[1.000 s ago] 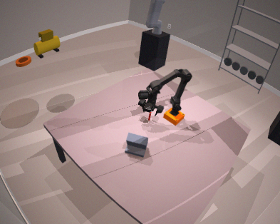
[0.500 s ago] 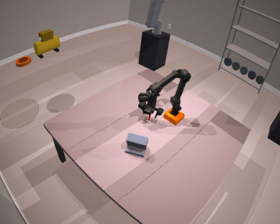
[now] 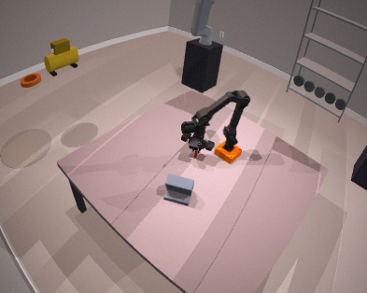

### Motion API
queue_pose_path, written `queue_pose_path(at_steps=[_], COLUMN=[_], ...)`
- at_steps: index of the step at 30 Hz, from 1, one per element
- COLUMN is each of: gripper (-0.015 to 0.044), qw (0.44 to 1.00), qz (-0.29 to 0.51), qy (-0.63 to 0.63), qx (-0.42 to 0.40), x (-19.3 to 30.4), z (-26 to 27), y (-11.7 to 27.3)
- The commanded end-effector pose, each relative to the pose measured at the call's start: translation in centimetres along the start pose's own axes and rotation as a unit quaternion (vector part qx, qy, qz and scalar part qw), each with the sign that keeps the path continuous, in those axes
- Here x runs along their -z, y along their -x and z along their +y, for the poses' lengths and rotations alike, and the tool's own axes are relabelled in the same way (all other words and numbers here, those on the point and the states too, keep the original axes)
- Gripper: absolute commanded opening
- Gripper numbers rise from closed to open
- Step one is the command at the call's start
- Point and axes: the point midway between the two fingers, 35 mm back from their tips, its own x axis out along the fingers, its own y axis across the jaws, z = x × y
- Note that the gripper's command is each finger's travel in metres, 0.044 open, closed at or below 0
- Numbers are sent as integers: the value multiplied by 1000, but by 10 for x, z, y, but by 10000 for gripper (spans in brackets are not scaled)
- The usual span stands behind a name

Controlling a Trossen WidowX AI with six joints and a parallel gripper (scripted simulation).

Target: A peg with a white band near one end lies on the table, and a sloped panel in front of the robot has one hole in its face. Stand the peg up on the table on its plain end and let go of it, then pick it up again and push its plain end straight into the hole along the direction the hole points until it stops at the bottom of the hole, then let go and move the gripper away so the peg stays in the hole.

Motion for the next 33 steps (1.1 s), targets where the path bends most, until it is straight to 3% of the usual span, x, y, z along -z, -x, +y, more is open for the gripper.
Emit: queue_pose_path(at_steps=[1, 10, 33], gripper=[66, 0, 0], qw=[1000, 1000, 1000], qz=[0, 0, 3], qy=[0, 0, 3], qx=[0, 0, 0], x=[0, 0, -1], z=[0, 0, 2], y=[0, 1, 80])
